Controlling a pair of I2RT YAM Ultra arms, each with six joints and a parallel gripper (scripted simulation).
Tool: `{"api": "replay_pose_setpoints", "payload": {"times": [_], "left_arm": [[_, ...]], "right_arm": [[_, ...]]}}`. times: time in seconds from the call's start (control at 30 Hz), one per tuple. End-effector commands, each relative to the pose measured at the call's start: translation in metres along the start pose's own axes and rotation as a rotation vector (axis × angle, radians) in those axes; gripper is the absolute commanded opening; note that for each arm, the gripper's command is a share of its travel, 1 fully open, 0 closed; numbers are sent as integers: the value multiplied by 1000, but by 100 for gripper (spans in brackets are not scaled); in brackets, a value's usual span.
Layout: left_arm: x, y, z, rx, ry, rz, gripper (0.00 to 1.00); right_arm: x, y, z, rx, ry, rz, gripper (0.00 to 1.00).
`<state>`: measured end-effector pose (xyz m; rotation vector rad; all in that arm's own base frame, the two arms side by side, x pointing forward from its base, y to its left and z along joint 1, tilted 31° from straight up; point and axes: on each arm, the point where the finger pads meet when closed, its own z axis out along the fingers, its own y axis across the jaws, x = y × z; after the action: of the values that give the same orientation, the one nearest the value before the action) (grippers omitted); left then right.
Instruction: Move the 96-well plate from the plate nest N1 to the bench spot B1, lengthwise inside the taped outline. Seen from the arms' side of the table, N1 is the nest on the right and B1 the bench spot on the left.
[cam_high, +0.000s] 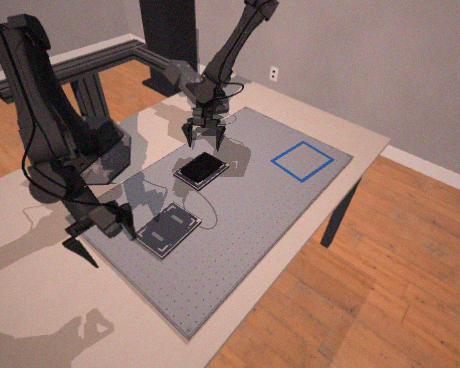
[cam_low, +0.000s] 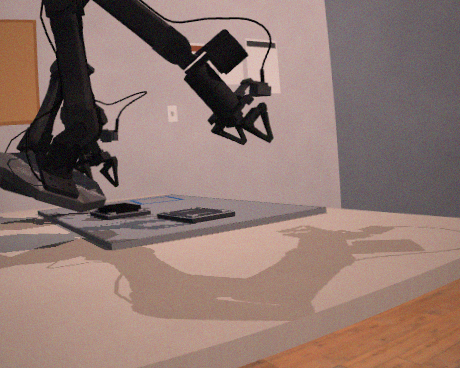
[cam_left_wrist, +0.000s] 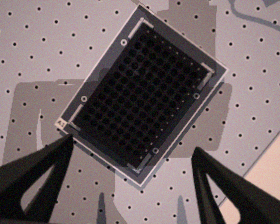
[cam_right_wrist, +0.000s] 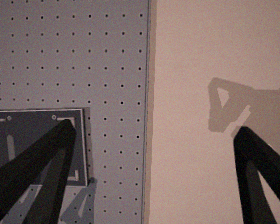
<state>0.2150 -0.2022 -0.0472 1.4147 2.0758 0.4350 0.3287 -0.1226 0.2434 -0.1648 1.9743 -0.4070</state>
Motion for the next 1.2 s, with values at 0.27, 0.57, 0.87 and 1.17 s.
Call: {"api": "replay_pose_setpoints", "payload": {"times": [0.27,0.57,0.87,1.17], "left_arm": [[2,-3,3,138,305,314,100],[-23,3,12,191,450,469,100],[-37,2,19,198,470,497,100],[-35,3,30,187,455,483,100]], "right_arm": [[-19,-6,-4,10,-52,-2,100],[-19,-6,-4,10,-52,-2,100],[-19,-6,-4,10,-52,-2,100],[-19,-6,-4,10,-52,-2,100]]}}
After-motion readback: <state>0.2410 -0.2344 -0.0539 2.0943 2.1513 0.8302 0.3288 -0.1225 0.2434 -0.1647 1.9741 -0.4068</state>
